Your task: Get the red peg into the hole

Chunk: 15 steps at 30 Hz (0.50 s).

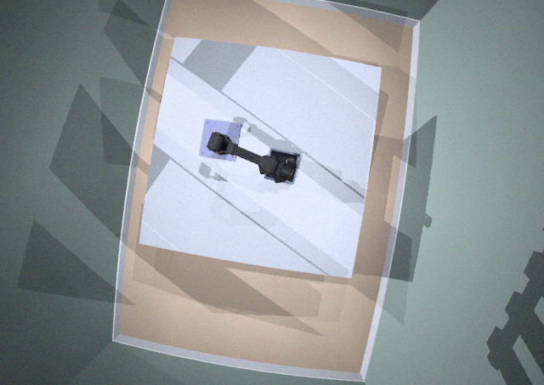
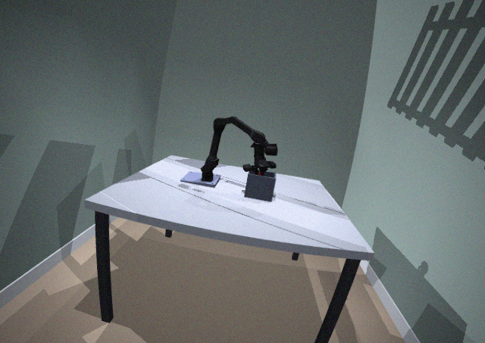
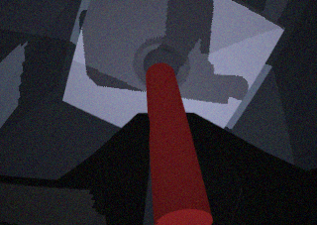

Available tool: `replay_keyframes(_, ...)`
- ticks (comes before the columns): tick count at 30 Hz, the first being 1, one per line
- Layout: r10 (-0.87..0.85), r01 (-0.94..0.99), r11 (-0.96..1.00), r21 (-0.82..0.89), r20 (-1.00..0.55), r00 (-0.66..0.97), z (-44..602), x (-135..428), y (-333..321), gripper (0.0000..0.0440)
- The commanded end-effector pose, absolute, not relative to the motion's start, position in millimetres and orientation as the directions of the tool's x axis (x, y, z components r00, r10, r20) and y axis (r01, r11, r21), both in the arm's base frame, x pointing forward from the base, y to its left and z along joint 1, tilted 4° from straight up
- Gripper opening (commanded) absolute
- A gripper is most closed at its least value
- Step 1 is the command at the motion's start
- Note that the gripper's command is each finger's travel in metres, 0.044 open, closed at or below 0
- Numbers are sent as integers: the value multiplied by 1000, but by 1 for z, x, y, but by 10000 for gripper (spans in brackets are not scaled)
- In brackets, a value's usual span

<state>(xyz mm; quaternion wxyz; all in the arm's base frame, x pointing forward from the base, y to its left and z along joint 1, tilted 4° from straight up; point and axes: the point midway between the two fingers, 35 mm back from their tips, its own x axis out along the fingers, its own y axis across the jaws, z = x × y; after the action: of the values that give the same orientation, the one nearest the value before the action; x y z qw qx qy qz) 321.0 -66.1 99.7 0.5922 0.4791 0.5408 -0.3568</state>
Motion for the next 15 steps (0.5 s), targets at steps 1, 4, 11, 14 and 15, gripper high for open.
replay_keyframes(1,103,936,304,180,-982,156,91,324,-65,0)
replay_keyframes(4,100,934,316,168,-985,143,84,324,-66,8)
replay_keyframes(11,102,931,342,128,-990,99,70,320,-67,118)
replay_keyframes(14,109,935,340,103,-992,70,69,316,-68,135)
replay_keyframes(15,113,935,339,103,-991,68,70,316,-70,134)
